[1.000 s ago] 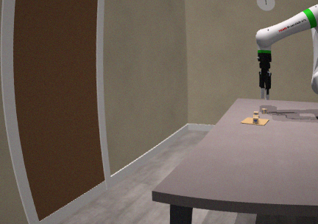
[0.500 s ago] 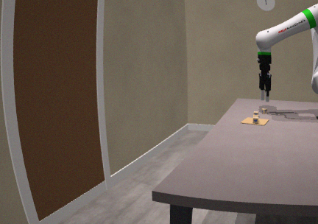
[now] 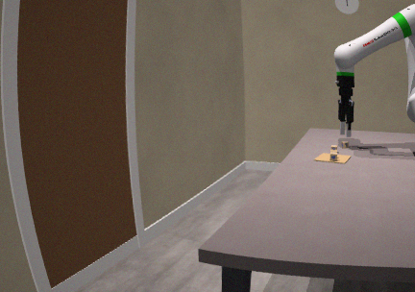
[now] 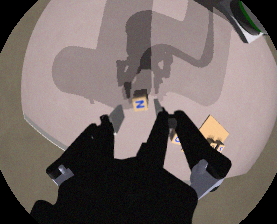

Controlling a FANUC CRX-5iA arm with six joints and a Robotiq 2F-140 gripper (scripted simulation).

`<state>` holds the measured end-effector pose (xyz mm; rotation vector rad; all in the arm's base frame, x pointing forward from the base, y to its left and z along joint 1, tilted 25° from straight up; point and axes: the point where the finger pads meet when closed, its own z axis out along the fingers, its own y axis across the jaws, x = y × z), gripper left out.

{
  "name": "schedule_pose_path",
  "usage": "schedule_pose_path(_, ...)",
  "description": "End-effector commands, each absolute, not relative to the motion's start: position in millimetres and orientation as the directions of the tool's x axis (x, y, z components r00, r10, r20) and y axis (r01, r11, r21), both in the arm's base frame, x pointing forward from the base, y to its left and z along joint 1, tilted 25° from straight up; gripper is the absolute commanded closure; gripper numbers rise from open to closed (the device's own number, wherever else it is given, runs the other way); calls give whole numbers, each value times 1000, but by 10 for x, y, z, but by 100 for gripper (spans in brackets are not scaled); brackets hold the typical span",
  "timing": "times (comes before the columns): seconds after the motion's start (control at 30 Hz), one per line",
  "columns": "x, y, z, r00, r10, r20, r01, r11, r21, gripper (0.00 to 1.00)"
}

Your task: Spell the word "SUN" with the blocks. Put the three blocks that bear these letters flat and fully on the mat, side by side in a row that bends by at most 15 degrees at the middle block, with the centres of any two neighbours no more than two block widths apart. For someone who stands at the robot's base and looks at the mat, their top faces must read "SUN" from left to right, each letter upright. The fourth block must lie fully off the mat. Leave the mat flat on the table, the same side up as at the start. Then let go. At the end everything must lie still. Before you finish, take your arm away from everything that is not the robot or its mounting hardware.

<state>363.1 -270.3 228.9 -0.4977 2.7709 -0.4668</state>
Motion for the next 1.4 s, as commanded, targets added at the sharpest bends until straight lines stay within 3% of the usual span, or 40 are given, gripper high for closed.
schedule_pose_path(0.0, 3648, -2714, 2246, -899, -378, -220, -285, 888, -361, 60)
schedule_pose_path(1.37, 3712, -2757, 2065, -899, -378, -220, -285, 888, -361, 60)
